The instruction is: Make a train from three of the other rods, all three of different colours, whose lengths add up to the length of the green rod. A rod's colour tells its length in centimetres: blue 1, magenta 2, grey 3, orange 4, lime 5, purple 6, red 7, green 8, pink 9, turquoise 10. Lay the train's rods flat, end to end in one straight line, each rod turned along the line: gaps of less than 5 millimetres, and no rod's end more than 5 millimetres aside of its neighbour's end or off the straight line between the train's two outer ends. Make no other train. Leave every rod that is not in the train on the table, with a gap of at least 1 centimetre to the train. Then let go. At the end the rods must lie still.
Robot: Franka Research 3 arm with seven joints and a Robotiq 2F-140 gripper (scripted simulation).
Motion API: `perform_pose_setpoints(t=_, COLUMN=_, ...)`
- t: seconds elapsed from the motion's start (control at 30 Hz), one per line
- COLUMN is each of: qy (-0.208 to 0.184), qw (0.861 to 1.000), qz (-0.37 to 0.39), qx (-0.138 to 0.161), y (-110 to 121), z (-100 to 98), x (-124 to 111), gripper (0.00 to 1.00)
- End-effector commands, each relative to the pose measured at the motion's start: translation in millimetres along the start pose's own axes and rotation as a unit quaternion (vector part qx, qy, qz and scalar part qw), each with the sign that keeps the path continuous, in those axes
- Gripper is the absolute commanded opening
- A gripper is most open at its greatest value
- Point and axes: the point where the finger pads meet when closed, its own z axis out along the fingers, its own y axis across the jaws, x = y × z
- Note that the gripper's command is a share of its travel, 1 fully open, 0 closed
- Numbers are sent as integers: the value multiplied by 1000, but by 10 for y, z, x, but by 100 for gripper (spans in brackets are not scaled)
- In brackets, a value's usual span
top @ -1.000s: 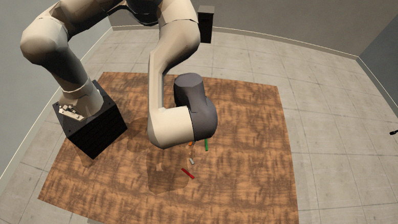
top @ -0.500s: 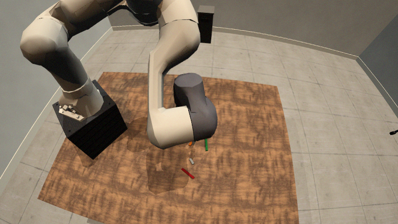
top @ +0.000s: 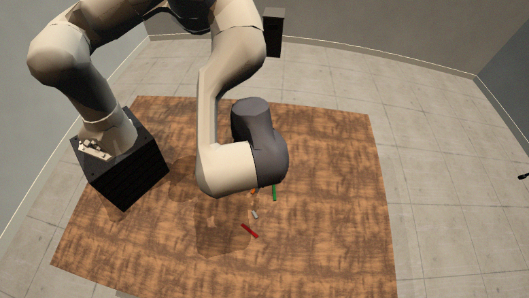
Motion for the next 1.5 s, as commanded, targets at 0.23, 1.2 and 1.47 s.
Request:
perform_pose_setpoints(t=0.23, qy=0, qw=1000, qz=-1, qx=1, y=-6, z=0, x=9, gripper=15)
perform_pose_setpoints(t=1.2, qy=0, qw=1000, qz=-1, qx=1, y=-7, z=148, x=9, gripper=15)
perform_pose_setpoints(t=1.47, qy=0, qw=1000, qz=-1, qx=1, y=-7, z=169, x=9, gripper=15)
